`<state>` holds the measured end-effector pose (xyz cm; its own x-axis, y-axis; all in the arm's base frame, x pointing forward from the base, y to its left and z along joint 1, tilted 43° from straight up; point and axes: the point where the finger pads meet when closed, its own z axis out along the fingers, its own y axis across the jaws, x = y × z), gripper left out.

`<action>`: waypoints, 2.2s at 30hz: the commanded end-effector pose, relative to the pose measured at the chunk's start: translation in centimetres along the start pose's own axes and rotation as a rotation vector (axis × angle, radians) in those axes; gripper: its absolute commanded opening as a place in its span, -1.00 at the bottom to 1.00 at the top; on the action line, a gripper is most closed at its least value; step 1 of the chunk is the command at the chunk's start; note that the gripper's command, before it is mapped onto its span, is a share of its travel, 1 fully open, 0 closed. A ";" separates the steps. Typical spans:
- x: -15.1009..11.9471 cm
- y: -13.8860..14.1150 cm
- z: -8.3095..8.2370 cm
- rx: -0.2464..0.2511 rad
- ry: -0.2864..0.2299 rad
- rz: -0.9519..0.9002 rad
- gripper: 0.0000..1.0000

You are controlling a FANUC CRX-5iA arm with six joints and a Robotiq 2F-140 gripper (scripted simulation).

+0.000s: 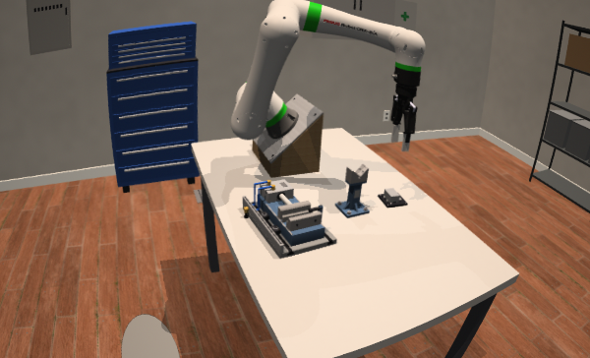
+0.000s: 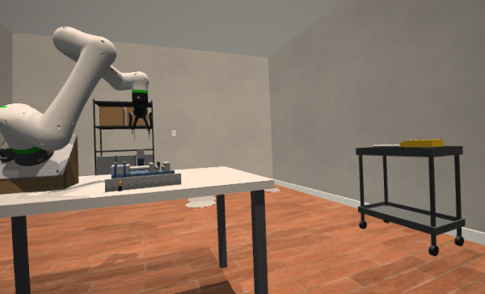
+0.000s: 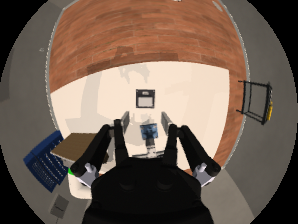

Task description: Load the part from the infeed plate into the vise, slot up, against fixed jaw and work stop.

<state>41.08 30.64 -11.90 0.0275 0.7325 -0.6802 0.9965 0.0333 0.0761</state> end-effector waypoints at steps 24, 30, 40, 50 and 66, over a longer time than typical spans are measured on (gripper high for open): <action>0.0 0.0 3.6 0.000 0.000 0.000 0.02; 0.0 0.0 5.0 0.000 0.000 0.000 0.02; 0.0 0.0 7.1 0.000 0.000 0.000 0.02; 0.0 0.0 9.8 0.000 0.000 0.000 0.02; 0.0 0.0 13.4 0.000 0.000 0.000 0.02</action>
<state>42.11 21.79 -21.41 0.0274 0.7325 -0.6802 0.9966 0.0333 0.0760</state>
